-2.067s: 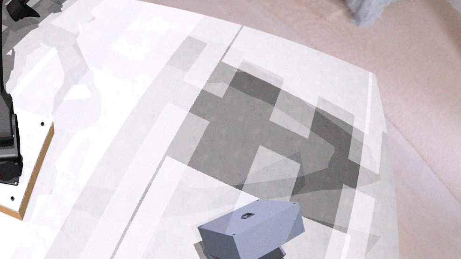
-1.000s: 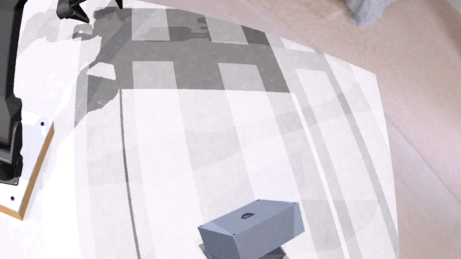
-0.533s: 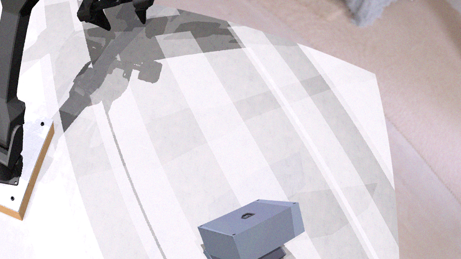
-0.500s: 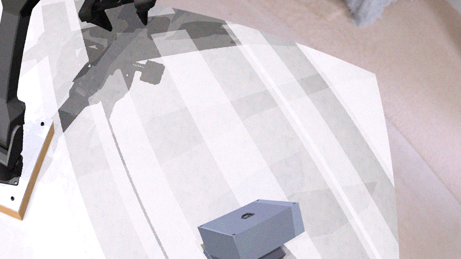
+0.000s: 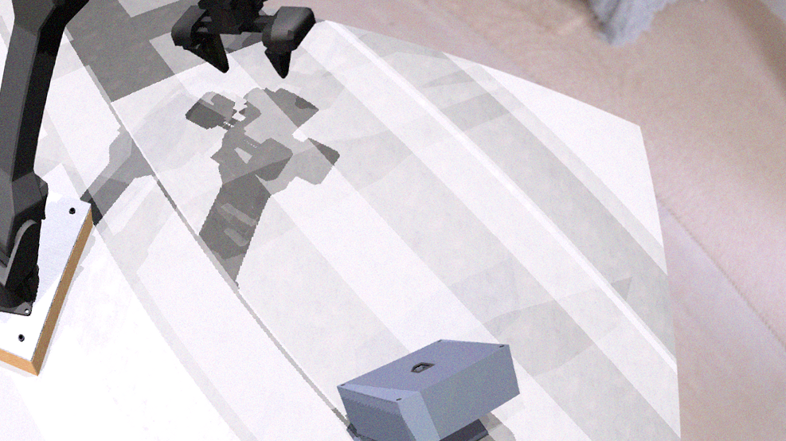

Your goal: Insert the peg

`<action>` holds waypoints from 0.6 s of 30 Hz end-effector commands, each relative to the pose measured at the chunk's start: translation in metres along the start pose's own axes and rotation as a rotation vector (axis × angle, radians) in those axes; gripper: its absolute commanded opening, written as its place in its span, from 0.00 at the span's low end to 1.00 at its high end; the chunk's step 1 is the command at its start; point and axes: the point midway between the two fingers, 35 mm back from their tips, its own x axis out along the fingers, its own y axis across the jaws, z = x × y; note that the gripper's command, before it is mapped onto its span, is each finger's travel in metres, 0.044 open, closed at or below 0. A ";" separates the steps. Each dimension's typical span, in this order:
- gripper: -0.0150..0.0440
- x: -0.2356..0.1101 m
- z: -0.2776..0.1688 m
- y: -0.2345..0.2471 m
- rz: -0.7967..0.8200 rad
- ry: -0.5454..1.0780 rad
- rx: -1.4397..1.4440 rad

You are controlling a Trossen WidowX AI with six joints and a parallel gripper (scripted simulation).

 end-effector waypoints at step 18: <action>1.00 0.018 -0.048 -0.085 -0.001 0.109 0.379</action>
